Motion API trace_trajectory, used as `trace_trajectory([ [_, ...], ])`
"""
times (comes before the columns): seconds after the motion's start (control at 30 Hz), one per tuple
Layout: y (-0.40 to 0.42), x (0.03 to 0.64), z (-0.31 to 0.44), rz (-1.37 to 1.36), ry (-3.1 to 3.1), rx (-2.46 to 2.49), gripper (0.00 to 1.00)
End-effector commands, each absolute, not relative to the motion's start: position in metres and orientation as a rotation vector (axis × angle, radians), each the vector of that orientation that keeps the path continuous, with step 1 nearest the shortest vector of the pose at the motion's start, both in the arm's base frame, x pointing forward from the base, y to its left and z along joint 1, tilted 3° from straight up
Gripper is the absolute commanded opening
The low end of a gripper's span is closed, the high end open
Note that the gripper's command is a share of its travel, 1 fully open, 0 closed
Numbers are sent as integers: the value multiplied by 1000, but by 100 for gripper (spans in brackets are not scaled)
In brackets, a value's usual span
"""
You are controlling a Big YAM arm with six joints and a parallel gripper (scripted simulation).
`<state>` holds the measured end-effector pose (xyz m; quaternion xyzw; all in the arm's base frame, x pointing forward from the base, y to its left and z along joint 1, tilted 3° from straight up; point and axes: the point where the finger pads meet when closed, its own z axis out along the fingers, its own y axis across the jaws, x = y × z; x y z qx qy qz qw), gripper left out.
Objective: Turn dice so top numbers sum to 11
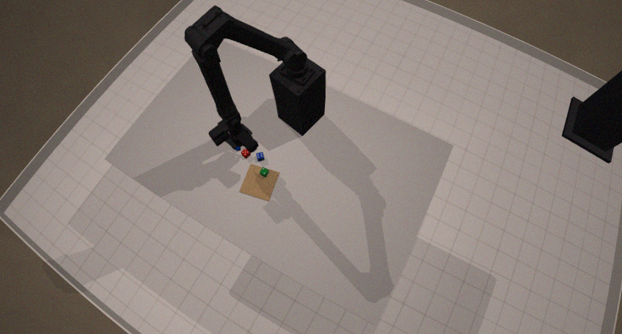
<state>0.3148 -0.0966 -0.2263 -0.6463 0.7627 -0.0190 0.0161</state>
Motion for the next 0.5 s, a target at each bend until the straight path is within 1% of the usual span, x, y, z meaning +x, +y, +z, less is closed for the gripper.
trace_trajectory([
  [0.0,-94,315,-228,-62,2354,-2022,45],
  [0.47,-94,315,-229,-59,2354,-2023,45],
])
